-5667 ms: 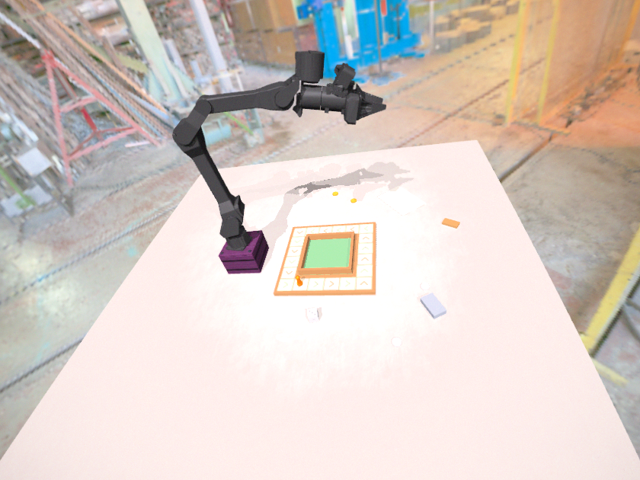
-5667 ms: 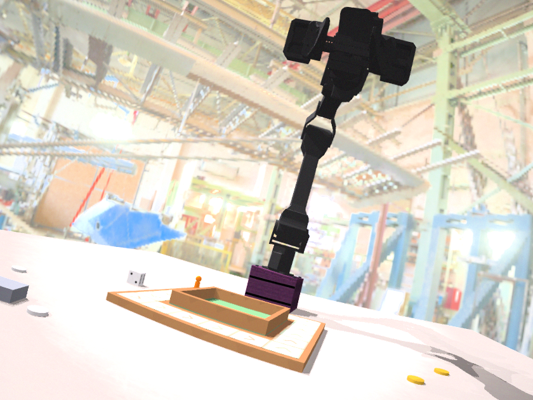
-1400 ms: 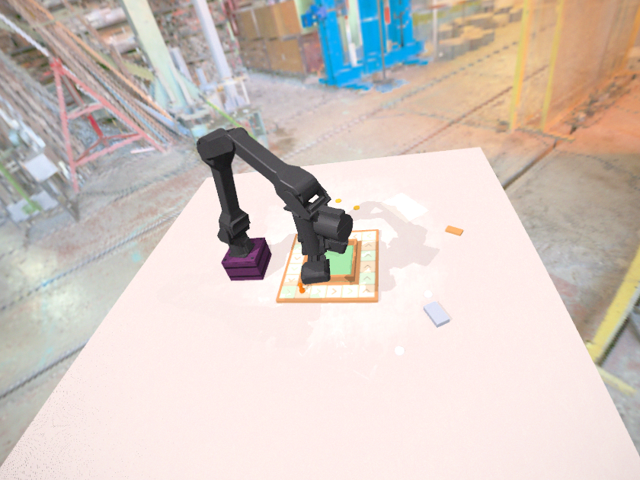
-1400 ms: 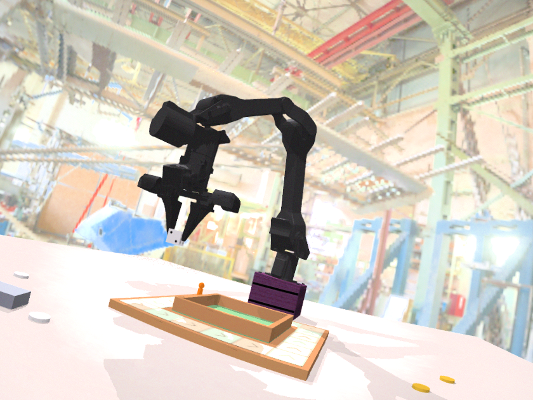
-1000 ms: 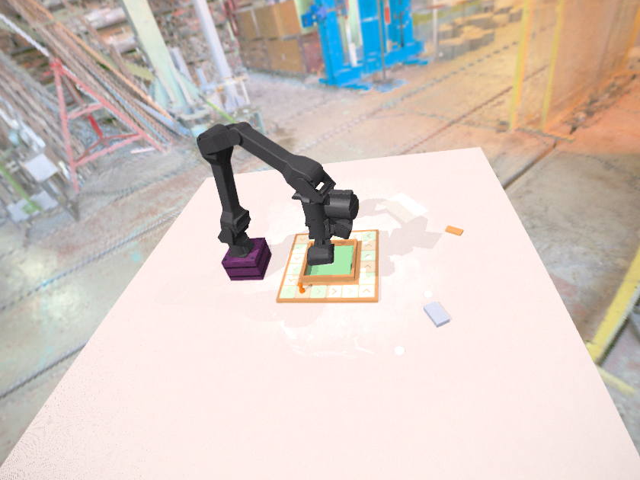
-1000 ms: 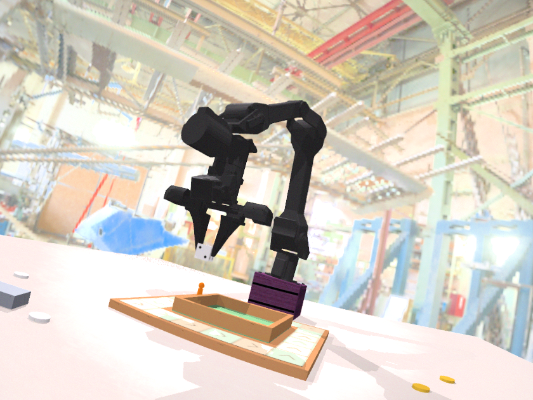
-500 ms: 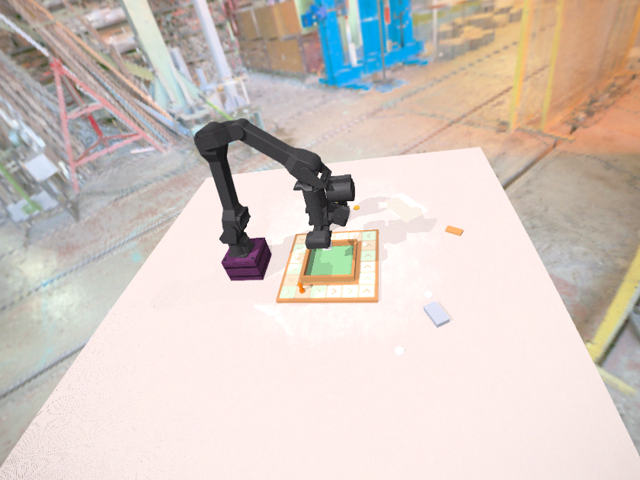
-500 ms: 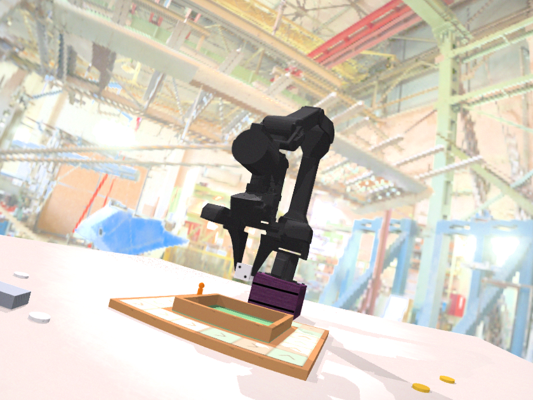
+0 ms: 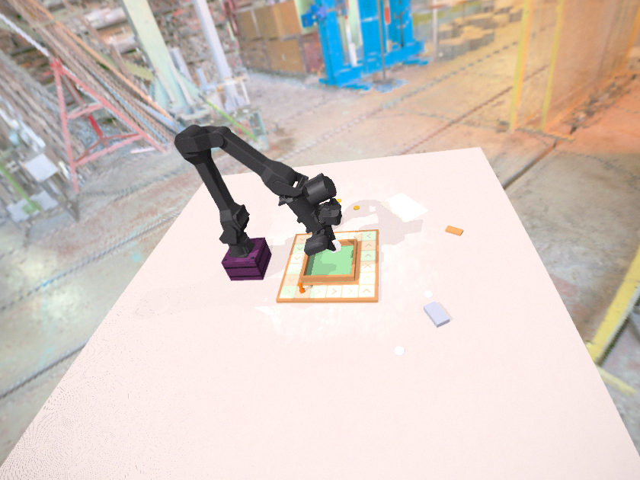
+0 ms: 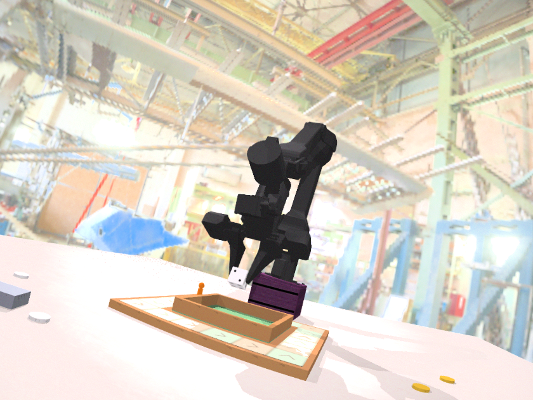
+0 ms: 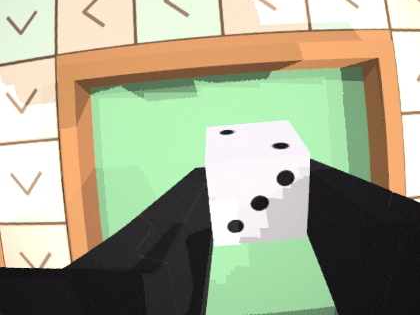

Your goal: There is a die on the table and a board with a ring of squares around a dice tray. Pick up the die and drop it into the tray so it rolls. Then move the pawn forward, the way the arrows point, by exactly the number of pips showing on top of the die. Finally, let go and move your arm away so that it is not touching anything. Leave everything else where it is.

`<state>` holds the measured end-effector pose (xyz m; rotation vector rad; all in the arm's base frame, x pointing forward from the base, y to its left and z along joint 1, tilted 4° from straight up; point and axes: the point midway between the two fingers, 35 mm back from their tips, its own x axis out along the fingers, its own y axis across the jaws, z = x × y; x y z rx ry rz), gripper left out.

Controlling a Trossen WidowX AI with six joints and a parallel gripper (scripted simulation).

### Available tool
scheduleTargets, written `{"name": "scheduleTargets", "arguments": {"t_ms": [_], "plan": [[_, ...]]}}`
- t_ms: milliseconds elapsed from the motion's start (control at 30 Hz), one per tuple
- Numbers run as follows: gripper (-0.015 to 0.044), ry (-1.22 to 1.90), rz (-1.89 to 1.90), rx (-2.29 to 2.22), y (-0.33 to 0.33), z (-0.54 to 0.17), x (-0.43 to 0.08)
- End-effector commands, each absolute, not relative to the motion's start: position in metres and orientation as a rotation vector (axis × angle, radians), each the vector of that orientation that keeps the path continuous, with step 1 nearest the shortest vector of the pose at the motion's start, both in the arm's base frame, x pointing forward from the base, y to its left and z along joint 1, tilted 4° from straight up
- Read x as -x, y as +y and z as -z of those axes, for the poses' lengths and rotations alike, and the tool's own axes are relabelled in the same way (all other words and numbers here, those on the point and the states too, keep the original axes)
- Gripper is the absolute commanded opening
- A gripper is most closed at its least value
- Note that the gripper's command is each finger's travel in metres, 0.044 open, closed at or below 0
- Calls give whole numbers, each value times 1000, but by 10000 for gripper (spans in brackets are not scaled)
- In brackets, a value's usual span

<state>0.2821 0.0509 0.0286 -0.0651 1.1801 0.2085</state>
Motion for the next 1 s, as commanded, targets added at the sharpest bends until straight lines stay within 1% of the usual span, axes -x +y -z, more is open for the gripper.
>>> {"name": "scheduleTargets", "arguments": {"t_ms": [0, 333, 567, 833, 967], "plan": [[0, 1041, -209, 45, 51, -27, -283], [0, 726, -212, 14, 51, -25, -283], [0, 721, -212, 14, 50, -32, -279], [0, 723, -212, 14, 46, -63, -249], [0, 723, -212, 14, 45, -64, -245]]}}
